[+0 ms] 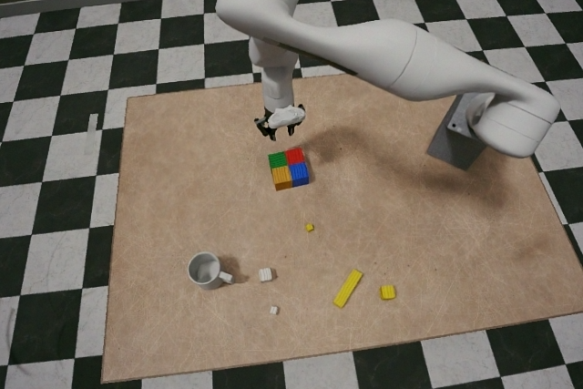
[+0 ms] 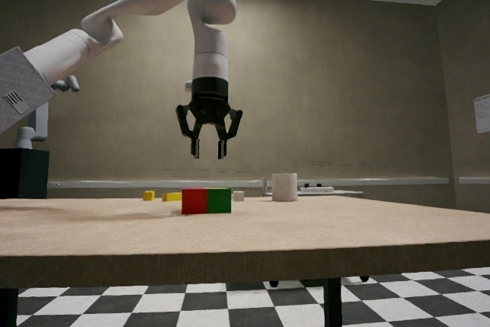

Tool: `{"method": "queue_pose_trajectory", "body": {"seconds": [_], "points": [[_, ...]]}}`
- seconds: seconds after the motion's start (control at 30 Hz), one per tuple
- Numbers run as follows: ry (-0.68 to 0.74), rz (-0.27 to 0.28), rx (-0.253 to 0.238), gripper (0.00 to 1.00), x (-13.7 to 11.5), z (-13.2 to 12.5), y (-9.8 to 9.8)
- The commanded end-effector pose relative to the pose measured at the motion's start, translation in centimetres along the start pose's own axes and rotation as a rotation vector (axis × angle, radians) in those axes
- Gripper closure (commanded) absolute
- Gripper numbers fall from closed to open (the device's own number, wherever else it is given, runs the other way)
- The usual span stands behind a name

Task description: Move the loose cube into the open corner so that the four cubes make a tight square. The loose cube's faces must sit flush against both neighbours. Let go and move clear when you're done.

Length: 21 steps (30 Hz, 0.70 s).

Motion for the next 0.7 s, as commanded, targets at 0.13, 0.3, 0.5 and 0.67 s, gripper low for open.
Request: {"method": "queue_pose_trajectory", "body": {"seconds": [0.13,0.3,0.5,0.67], "points": [[-0.199,0.003,-0.002,0.48,-1.1,0.9,0.0],[-0.471,0.006,-0.007,0.48,-2.4,1.8,0.0],[-0.836,0.006,-0.007,0.48,-4.2,3.3,0.0],[-1.008,0.003,-0.004,0.48,-5.0,4.1,0.0]]}}
Point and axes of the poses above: the point where the finger pads meet when closed, its own y axis out along the fingers, its own z axis across the jaws, x = y × z, the point moved 3 cm from there along -y, back along the fingers, and after that the axes turned 13 degrees about y, right-handed, at the moved point
